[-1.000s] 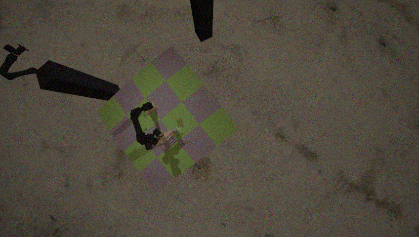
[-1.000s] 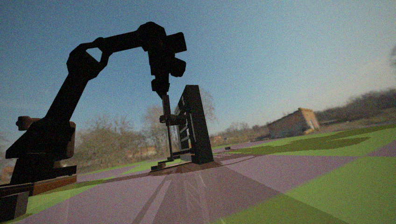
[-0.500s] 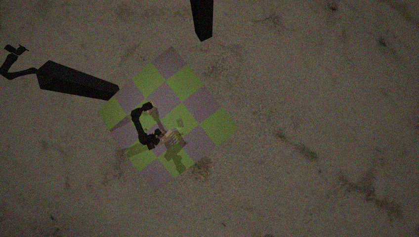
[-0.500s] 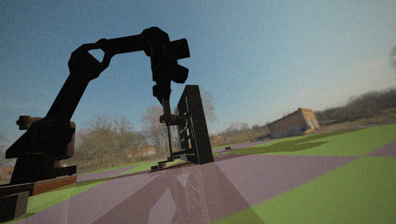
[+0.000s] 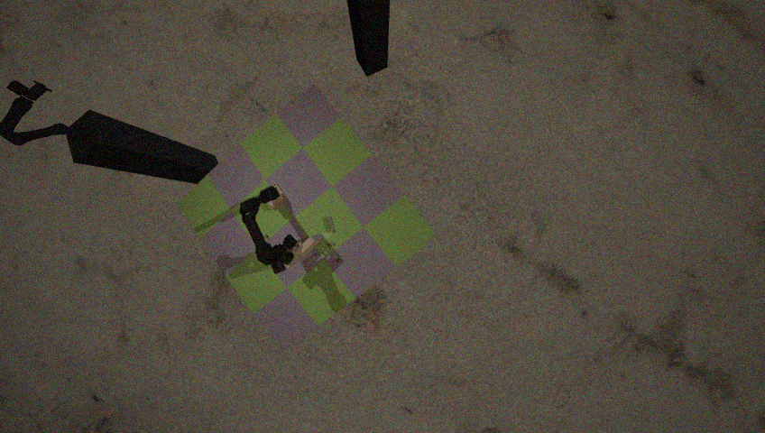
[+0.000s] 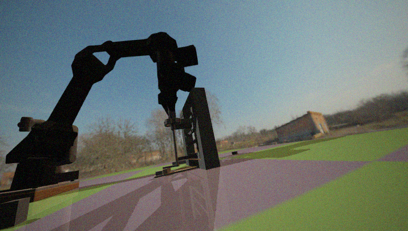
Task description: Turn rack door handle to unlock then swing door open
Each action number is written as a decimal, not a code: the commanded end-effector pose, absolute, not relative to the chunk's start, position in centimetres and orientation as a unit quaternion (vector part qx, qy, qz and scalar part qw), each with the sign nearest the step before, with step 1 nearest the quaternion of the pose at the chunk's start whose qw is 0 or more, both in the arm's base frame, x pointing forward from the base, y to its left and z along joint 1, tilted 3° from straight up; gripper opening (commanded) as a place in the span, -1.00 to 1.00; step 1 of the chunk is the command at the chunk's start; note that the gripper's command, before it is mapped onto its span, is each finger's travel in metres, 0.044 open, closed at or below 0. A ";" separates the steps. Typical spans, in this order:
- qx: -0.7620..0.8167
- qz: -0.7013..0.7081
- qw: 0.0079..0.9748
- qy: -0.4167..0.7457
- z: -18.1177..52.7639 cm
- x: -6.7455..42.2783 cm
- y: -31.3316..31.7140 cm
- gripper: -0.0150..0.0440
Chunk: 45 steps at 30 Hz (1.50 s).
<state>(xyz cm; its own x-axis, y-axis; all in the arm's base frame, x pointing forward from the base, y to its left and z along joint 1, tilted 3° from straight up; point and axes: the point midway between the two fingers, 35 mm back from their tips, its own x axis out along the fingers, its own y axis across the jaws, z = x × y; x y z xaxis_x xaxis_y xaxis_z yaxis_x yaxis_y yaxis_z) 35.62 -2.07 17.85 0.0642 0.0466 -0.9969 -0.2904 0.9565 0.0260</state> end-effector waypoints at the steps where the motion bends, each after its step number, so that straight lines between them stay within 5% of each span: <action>1: -0.090 0.114 0.721 0.678 17.5 35.7 -2.1 -0.04; 15: -0.090 0.114 0.721 0.678 17.5 35.7 -2.1 -0.42; 45: 0.351 -0.306 0.636 0.615 17.5 35.7 -2.1 -0.42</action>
